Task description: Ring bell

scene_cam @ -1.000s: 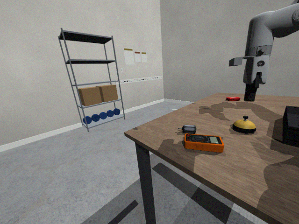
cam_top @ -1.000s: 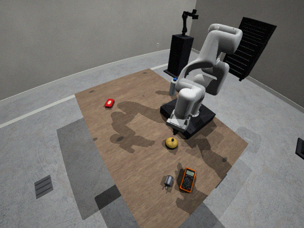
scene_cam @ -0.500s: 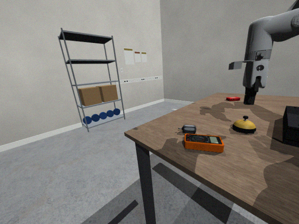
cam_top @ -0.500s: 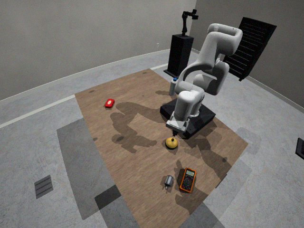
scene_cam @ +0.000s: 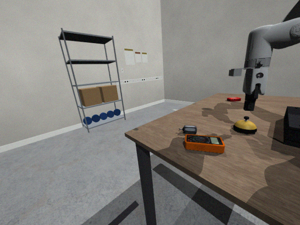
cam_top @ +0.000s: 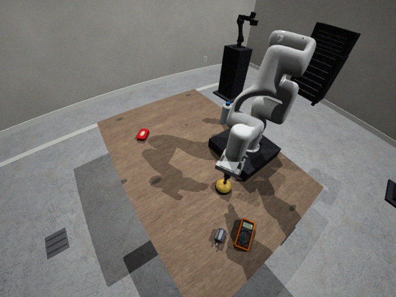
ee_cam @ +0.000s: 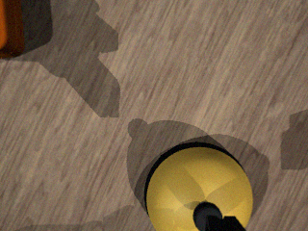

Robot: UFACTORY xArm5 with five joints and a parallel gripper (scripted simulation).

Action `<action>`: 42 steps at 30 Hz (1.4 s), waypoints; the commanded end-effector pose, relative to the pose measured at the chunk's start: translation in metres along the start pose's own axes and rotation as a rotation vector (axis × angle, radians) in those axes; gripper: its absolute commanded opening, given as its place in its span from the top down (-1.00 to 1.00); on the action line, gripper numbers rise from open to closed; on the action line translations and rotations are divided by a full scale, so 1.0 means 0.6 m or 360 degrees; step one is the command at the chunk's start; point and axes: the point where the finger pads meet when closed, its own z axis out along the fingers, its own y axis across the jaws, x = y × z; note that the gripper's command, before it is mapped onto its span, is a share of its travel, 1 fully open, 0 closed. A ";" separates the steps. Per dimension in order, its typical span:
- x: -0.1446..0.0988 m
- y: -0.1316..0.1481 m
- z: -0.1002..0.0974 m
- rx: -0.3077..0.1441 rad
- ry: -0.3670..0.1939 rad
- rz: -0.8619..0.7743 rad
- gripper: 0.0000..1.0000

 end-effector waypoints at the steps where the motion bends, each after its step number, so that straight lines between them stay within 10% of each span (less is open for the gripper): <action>1: 0.003 0.000 0.008 -0.0001 0.0006 0.0000 1.00; 42: 0.003 0.001 0.040 0.0000 0.0000 0.0000 1.00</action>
